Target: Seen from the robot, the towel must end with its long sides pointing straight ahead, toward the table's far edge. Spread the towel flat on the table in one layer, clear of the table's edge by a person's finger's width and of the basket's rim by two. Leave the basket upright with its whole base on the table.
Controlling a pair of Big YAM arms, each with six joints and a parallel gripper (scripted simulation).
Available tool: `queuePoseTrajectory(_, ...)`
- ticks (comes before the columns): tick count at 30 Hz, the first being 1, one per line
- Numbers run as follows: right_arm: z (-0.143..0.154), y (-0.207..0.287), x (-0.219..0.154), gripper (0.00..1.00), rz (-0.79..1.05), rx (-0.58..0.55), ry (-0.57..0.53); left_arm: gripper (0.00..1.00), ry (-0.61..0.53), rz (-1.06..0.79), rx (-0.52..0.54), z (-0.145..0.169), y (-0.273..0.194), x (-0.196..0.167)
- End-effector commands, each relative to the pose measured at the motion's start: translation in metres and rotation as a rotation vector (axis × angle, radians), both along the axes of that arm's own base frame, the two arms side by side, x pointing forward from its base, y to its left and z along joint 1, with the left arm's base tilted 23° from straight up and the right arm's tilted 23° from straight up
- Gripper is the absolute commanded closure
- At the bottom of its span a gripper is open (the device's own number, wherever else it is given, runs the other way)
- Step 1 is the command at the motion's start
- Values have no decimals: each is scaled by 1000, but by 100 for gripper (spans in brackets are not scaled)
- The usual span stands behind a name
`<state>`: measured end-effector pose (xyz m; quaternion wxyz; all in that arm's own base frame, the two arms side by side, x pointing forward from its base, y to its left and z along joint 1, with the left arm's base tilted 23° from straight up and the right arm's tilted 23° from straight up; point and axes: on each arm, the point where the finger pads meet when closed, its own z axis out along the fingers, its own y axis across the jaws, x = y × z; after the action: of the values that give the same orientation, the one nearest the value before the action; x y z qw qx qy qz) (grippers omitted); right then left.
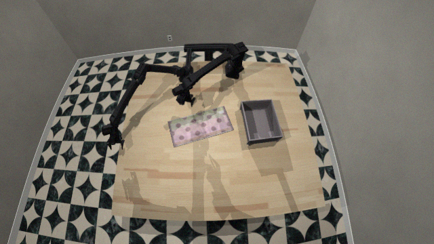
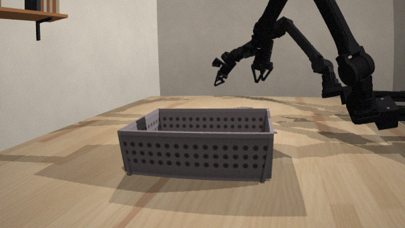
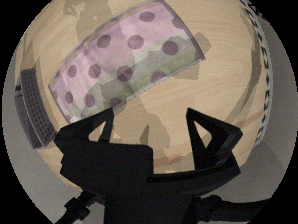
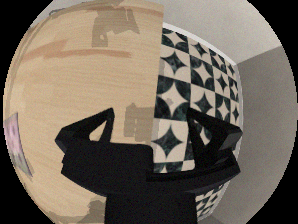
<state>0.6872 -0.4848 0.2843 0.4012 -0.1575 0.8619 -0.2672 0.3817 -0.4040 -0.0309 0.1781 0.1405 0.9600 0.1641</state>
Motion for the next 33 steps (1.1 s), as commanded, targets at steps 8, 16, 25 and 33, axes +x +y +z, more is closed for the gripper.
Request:
queuePoseTrajectory(8, 15, 1, 1, 0, 2, -12, -20, 0, -15, -5, -18, 9, -7, 3)
queuePoseTrajectory(16, 15, 1, 1, 0, 2, -12, -20, 0, -15, -5, -18, 9, -7, 3)
queuePoseTrajectory(25, 15, 38, -7, 0, -18, 27, -54, 0, -52, -52, -19, 19, 36, 11)
queuePoseTrajectory(33, -24, 125, -41, 0, -83, 124, -76, 0, -167, -108, -19, 38, 137, 22)
